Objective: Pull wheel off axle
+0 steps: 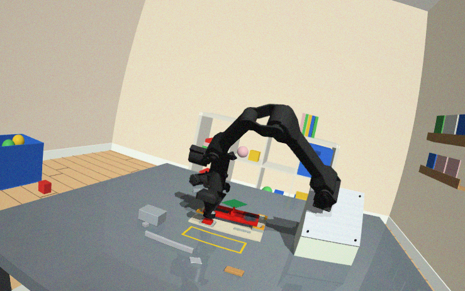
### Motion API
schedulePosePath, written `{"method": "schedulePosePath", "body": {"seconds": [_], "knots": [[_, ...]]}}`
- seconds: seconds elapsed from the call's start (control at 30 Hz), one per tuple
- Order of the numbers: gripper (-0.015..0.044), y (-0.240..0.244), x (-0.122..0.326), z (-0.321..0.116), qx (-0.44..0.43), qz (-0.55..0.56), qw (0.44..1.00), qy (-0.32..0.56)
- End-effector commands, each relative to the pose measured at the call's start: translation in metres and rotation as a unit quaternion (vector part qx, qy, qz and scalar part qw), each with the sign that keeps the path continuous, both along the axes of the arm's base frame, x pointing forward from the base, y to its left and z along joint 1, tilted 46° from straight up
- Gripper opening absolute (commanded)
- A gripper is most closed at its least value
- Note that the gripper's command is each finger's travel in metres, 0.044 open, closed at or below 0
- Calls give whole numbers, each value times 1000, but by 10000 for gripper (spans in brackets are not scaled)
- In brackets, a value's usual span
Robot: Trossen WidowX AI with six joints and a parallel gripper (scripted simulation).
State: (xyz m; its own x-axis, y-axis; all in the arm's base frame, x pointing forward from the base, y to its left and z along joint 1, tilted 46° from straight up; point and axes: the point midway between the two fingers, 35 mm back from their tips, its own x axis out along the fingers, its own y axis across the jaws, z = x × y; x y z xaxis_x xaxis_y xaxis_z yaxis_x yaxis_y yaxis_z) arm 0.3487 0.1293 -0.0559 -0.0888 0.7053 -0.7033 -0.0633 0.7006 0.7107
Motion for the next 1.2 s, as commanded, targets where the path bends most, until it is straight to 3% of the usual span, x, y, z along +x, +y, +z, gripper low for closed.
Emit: {"method": "schedulePosePath", "body": {"seconds": [0.0, 0.2, 0.4, 1.17], "knots": [[182, 1, -1, 0, 0, 2, 1000, 1], [142, 1, -1, 0, 0, 2, 1000, 1], [0, 0, -1, 1, 0, 2, 1000, 0], [0, -6, 0, 6, 0, 1, 1000, 0]]}}
